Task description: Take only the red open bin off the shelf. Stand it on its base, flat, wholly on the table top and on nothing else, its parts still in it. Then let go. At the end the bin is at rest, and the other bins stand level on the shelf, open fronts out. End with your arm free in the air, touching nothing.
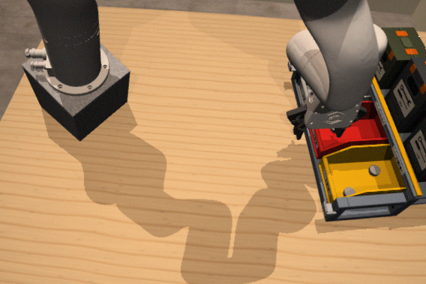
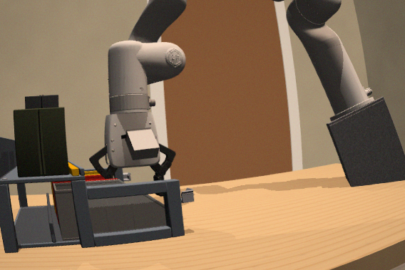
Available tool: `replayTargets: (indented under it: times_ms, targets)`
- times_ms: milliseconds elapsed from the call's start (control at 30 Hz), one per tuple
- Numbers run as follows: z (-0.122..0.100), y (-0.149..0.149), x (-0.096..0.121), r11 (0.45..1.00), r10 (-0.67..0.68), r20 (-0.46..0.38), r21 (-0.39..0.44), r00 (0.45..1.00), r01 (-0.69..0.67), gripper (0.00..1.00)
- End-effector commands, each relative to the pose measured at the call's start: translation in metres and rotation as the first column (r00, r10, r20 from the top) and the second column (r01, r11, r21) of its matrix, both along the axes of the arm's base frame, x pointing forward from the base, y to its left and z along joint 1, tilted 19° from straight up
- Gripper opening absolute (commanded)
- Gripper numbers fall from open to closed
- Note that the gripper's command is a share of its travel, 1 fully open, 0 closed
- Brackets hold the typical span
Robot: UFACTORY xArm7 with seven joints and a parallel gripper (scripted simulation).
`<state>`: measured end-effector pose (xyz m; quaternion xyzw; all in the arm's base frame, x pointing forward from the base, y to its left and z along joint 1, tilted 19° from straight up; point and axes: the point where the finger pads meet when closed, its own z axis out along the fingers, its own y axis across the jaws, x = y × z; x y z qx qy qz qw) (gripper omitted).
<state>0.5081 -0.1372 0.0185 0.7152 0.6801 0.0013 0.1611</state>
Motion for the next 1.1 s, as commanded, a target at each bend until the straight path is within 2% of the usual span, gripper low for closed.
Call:
replayTargets:
  times_ms: [0, 1033, 1067]
  targets:
    - [0.0021, 0.0003, 0.0012, 1.000, 0.001, 0.004, 0.000, 1.000, -0.001, 1.00]
    - [0.0029, 0.0005, 0.0010, 1.000, 0.001, 0.004, 0.000, 1.000, -0.001, 1.00]
    - [0.0029, 0.0005, 0.0010, 1.000, 0.001, 0.004, 0.000, 1.000, -0.001, 0.00]
